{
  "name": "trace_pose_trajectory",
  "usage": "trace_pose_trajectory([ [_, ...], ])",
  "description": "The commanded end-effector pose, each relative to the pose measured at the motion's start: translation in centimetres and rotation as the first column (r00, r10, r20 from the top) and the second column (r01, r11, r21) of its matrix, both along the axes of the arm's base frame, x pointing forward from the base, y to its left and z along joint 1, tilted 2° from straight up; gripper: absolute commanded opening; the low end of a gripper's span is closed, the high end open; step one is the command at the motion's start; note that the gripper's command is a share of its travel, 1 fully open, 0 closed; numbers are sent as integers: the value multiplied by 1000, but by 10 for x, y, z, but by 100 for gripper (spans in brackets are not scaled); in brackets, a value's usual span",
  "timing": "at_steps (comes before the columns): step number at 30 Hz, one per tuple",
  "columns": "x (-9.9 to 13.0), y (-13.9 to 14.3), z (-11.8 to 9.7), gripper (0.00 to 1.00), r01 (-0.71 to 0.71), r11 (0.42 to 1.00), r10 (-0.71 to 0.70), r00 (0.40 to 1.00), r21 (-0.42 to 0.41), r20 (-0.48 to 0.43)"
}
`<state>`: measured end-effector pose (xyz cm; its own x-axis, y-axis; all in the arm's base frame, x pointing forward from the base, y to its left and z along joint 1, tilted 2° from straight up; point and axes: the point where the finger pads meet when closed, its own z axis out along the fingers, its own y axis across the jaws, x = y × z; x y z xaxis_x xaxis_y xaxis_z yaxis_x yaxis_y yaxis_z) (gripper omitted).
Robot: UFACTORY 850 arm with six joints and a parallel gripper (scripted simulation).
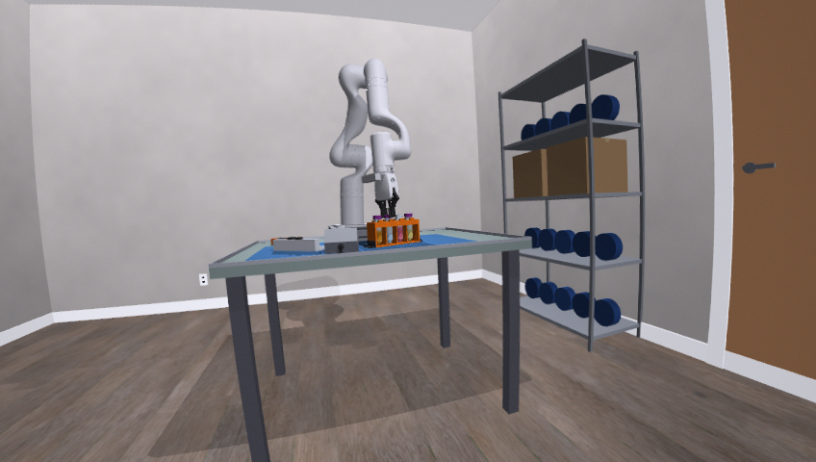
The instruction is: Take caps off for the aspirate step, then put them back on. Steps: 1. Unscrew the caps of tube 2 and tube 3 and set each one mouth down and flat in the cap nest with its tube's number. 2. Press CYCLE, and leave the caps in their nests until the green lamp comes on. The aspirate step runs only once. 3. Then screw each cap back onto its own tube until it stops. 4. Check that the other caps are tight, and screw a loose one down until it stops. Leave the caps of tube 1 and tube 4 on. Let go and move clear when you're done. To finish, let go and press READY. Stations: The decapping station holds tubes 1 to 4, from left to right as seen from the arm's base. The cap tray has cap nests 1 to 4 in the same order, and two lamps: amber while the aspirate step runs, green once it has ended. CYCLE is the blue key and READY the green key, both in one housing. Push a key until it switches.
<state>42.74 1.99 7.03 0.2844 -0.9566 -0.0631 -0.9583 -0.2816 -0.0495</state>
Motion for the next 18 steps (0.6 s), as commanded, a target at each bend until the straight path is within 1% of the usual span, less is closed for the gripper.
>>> trace_pose_trajectory([
  [1,1,0,1,46,272,962,-273,962,-34,-26],
  [2,1,0,1,46,285,958,-286,958,-35,-28],
  [4,1,0,1,46,440,897,-441,897,-36,-34],
  [5,1,0,1,46,440,897,-441,897,-36,-34],
  [6,1,0,1,46,513,858,-514,857,-36,-37],
  [8,1,0,1,46,513,858,-514,857,-36,-37],
  [11,1,0,1,46,707,706,-708,705,-39,-47],
  [12,1,0,1,46,709,704,-710,703,-39,-47],
  [13,1,0,1,46,757,653,-758,651,-41,-49],
  [18,1,0,1,46,757,653,-758,651,-41,-49],
])
